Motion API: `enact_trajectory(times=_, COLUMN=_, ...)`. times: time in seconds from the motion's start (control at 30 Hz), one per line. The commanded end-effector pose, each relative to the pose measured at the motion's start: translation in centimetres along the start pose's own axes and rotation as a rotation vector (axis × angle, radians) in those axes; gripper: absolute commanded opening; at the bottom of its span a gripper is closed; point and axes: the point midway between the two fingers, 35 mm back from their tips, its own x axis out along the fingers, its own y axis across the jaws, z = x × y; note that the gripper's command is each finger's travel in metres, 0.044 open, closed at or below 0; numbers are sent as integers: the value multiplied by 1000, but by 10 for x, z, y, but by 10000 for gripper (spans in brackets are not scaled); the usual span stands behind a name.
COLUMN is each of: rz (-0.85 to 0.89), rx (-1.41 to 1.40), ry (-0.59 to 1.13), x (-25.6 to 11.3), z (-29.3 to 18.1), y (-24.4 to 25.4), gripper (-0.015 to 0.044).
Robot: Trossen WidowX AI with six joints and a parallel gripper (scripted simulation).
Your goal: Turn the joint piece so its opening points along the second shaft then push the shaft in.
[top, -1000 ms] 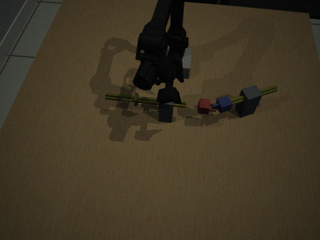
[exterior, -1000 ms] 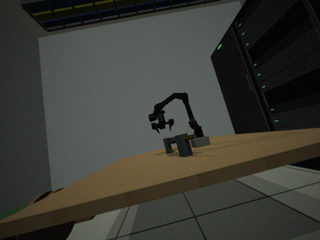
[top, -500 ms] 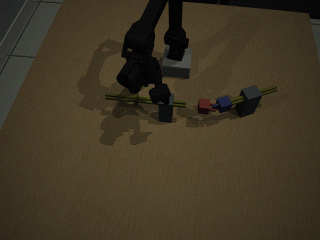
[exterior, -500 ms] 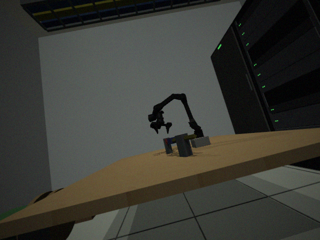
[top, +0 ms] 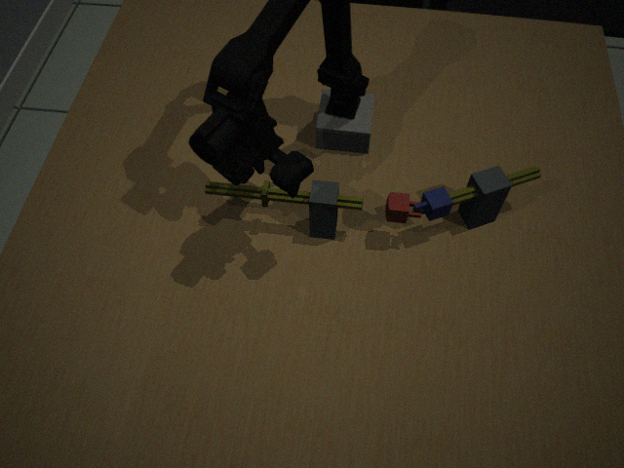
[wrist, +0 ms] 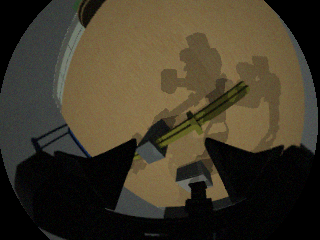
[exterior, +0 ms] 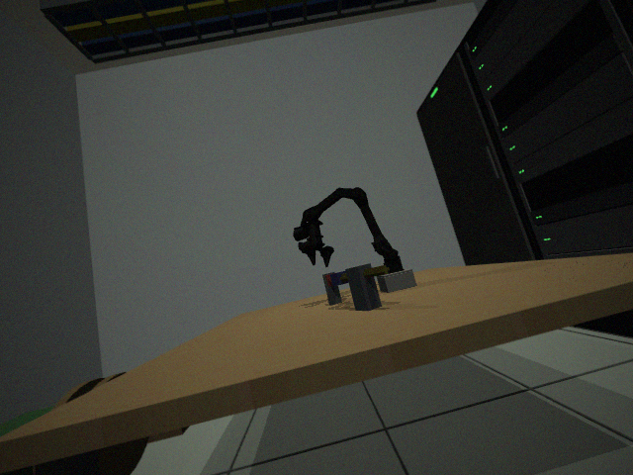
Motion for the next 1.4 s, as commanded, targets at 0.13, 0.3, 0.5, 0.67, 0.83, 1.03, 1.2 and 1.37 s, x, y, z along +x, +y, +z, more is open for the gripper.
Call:
enact_trajectory(times=0.13, rz=-79, rx=-233, ry=-33, x=-9, z=21, y=-29, gripper=440)
enact_trajectory(times=0.3, rz=-135, rx=-390, ry=-40, x=-15, z=32, y=-50, gripper=440)
enact_trajectory(times=0.5, rz=-206, rx=-575, ry=-32, x=-23, z=44, y=-75, gripper=440)
enact_trajectory(times=0.67, rz=-247, rx=-680, ry=-18, x=-28, z=51, y=-90, gripper=440)
enact_trajectory(times=0.83, rz=-246, rx=-658, ry=-22, x=-27, z=51, y=-90, gripper=440)
enact_trajectory(times=1.03, rz=-235, rx=-461, ry=-54, x=-19, z=53, y=-93, gripper=440)
enact_trajectory(times=1.2, rz=-224, rx=-292, ry=-80, x=-11, z=54, y=-95, gripper=440)
enact_trajectory(times=1.37, rz=-210, rx=-122, ry=-104, x=-4, z=55, y=-97, gripper=440)
